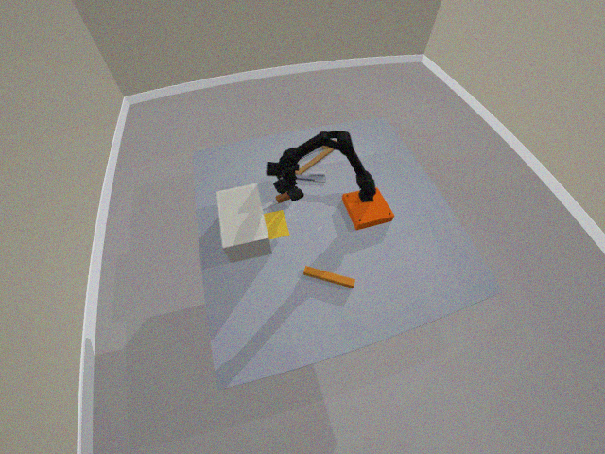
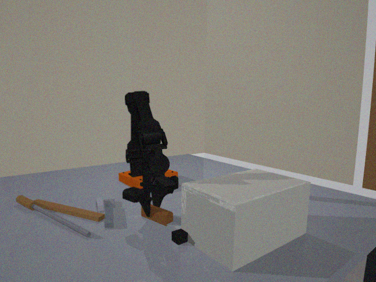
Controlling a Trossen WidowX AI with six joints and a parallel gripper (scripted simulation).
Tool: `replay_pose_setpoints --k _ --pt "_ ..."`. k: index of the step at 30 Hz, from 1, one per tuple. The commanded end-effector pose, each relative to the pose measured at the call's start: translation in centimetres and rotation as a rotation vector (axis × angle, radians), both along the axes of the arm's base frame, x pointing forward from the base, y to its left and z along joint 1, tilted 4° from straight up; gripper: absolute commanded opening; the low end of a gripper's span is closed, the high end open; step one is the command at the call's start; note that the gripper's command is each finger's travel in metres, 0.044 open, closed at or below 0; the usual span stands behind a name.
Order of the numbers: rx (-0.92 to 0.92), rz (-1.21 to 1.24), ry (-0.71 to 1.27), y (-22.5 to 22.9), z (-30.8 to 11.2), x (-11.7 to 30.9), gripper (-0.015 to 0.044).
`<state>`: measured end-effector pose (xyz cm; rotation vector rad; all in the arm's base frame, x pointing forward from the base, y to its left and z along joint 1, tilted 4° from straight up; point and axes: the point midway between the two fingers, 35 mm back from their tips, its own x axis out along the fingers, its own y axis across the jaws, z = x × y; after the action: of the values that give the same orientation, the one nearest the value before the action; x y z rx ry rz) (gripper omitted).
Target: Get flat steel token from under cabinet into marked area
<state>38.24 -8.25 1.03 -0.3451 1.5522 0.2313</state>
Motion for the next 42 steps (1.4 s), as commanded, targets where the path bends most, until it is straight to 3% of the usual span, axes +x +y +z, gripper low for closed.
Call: replay_pose_setpoints --k 1,42 --pt "-0.002 0.000 -0.003 0.2 0.0 0.7 0.0000" --pt "-0.001 0.000 -0.005 1.9 -0.1 3.9 0.0000"
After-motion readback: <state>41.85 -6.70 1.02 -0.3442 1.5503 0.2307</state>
